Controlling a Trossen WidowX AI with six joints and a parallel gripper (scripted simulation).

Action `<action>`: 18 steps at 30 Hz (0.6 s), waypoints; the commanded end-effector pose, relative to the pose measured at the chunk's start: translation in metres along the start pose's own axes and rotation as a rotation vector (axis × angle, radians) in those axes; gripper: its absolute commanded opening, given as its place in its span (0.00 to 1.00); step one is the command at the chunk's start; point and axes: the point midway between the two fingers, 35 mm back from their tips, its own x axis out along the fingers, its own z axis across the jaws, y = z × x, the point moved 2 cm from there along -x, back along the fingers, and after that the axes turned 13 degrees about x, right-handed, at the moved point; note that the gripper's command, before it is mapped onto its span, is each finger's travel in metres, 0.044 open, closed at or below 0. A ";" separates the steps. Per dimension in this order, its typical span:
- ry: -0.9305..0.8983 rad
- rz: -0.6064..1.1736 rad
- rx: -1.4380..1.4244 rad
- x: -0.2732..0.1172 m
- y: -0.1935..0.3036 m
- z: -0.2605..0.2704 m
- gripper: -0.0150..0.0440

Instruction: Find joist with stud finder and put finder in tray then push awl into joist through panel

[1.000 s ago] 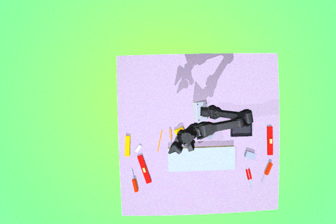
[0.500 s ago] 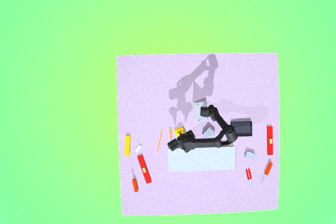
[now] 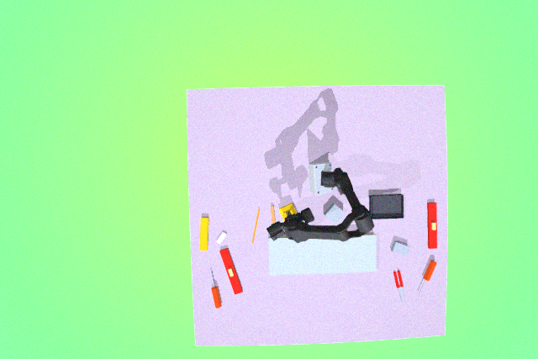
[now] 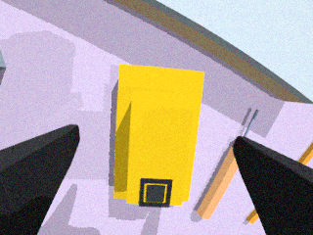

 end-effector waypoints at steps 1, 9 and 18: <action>0.000 0.001 0.000 -0.002 0.004 -0.003 1.00; 0.000 0.001 0.000 0.007 0.007 -0.004 1.00; 0.000 0.001 0.000 0.021 0.010 -0.006 1.00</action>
